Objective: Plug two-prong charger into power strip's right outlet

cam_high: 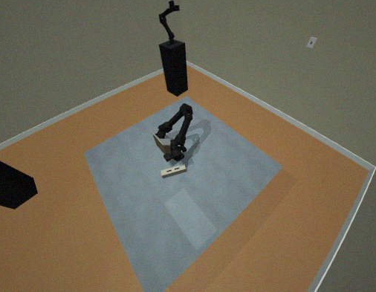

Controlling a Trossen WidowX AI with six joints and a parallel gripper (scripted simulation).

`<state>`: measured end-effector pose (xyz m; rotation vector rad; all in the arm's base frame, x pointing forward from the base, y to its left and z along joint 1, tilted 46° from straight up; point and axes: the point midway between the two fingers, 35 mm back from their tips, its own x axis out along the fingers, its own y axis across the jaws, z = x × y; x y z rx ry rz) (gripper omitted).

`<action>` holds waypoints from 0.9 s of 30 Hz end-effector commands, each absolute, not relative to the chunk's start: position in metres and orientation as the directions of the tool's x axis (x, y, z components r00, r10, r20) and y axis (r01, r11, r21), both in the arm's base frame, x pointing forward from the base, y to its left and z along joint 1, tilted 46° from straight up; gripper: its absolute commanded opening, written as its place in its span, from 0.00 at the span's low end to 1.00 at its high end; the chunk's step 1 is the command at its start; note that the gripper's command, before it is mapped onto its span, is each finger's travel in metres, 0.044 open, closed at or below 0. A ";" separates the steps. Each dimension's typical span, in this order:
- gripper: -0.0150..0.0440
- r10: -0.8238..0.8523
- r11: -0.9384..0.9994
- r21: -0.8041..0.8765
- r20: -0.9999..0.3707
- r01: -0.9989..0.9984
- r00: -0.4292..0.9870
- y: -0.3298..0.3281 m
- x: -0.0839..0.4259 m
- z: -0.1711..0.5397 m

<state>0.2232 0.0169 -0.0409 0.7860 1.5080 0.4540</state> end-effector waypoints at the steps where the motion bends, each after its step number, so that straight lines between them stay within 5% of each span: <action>1: 0.25 0.706 0.680 0.695 -0.707 0.236 0.047 0.013 0.218 -0.049; 27: 0.25 0.716 0.626 0.670 -0.697 0.400 0.048 -0.001 0.189 -0.093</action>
